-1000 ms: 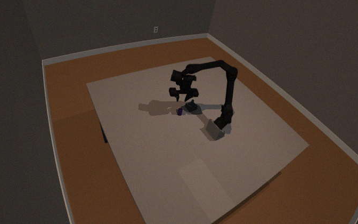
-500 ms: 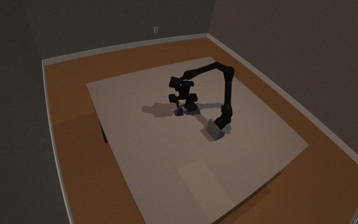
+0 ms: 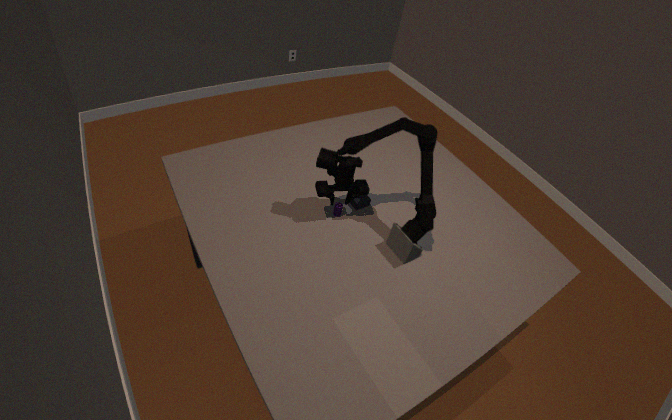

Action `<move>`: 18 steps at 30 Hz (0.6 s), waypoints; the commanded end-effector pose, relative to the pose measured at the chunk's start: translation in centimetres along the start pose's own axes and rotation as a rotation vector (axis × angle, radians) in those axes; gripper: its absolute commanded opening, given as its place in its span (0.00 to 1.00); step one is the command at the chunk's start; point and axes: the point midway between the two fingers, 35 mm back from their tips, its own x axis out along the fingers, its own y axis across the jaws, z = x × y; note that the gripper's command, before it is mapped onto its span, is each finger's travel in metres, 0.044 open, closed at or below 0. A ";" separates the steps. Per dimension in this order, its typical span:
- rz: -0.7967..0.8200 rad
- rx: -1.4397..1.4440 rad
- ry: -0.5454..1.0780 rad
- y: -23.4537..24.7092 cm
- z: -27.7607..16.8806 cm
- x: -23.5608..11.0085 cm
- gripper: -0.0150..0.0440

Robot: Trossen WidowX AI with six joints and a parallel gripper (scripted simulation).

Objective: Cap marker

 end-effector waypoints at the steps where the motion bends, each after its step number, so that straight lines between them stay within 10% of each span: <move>1: -0.007 -0.006 -0.004 -0.1 0.0 0.8 0.68; 18: -0.009 -0.006 -0.004 -0.2 0.0 3.6 0.68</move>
